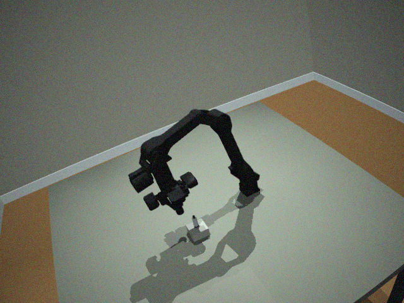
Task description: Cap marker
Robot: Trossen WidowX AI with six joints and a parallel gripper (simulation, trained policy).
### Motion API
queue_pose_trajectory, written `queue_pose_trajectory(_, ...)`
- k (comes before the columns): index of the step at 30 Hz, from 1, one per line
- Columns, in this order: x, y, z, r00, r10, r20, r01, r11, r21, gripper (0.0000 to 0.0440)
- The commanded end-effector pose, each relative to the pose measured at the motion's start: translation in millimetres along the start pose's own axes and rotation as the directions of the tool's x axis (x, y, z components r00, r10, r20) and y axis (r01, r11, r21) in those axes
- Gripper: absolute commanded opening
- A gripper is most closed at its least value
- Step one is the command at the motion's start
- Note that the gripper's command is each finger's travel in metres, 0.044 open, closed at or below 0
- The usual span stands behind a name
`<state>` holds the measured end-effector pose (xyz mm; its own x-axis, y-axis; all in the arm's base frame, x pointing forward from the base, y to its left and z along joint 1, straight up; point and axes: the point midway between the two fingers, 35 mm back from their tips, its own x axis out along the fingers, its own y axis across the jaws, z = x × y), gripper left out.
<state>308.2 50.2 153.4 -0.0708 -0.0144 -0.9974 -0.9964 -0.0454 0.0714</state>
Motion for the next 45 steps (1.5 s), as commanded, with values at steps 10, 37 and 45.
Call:
queue_pose_trajectory(10,-18,26,39,1.0,0.004,0.01,-0.004,0.998,-0.066,0.0034)
queue_pose_trajectory(37,26,31,49,0.998,0.06,0.011,-0.058,0.992,-0.115,0.0004)
queue_pose_trajectory(45,36,31,48,0.997,0.072,0.012,-0.07,0.989,-0.127,0.0004)
